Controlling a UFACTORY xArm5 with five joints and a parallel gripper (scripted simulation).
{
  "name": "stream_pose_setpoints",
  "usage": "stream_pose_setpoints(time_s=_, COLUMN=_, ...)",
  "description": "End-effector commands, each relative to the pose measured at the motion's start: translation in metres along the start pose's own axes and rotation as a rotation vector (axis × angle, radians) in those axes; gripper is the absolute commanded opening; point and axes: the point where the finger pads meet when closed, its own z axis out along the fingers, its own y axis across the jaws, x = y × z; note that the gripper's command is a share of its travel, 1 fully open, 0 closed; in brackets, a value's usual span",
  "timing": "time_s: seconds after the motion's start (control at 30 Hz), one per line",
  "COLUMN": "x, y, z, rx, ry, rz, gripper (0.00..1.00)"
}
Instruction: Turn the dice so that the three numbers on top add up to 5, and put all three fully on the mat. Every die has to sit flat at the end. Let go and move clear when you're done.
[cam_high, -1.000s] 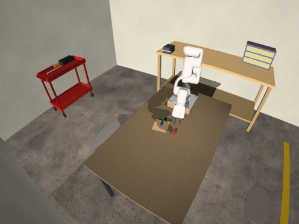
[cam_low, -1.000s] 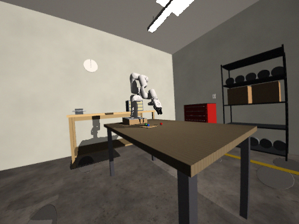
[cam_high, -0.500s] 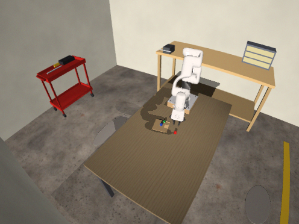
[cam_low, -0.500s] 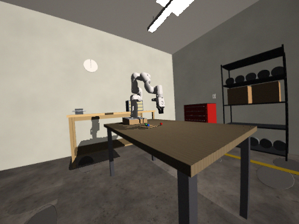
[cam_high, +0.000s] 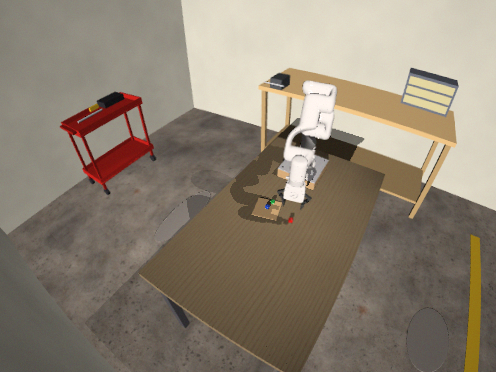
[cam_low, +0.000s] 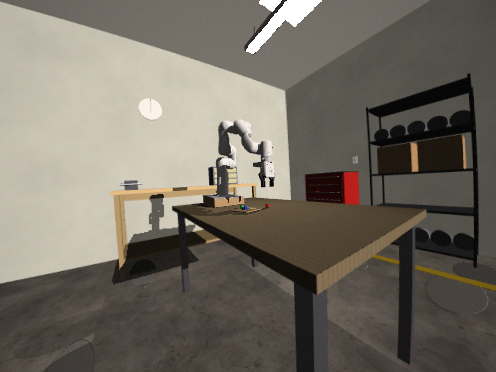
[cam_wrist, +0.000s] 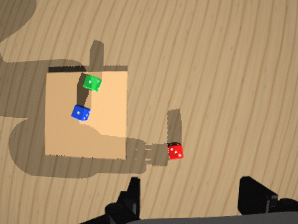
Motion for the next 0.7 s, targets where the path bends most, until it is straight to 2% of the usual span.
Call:
stream_pose_setpoints(time_s=0.0, x=-0.001, y=0.0, z=-0.001, rx=0.0, ry=-0.004, rz=0.0, gripper=1.0)
stream_pose_setpoints(time_s=0.37, x=-0.001, y=0.0, z=0.002, rx=0.0, ry=-0.004, rz=-0.153, gripper=1.0)
stream_pose_setpoints(time_s=0.67, x=0.001, y=0.0, z=0.01, rx=0.001, ry=-0.004, rz=-0.489, gripper=1.0)
